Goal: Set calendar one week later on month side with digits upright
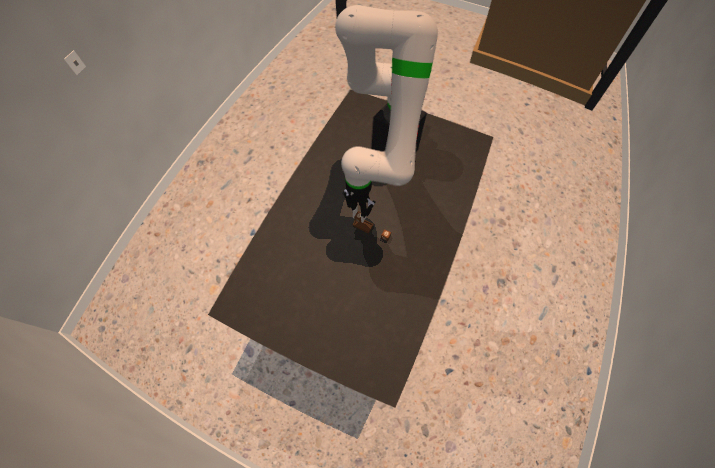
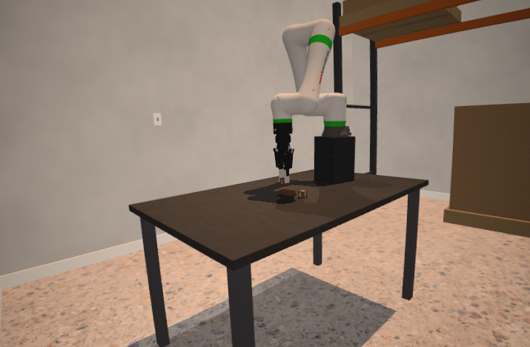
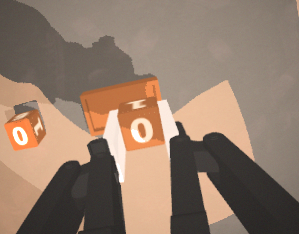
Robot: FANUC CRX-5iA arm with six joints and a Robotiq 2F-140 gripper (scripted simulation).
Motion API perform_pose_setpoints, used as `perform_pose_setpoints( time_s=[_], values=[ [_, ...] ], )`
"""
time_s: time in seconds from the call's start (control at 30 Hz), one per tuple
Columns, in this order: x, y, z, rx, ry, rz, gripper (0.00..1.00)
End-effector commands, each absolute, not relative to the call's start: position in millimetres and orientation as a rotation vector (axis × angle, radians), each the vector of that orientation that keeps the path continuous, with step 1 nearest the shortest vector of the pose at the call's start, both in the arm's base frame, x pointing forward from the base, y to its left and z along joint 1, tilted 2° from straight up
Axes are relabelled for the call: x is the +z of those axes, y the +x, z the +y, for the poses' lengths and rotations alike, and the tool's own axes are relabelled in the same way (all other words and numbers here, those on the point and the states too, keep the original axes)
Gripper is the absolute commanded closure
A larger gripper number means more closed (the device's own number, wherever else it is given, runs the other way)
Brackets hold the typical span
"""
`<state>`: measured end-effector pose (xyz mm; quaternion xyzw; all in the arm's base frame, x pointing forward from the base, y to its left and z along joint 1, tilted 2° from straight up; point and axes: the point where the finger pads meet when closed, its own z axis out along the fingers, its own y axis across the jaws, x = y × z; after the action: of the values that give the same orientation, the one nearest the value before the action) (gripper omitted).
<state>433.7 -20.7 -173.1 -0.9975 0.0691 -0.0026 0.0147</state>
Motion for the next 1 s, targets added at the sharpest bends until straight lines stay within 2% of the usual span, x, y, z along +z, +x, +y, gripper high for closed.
perform_pose_setpoints(
  time_s=[0.0,0.97],
  values=[
    [-172.9,433.9,-20.8,-0.009,-3.105,0.215,0.83],
    [-176.2,433.9,-20.7,-0.009,-3.105,0.215,0.83]
  ],
)
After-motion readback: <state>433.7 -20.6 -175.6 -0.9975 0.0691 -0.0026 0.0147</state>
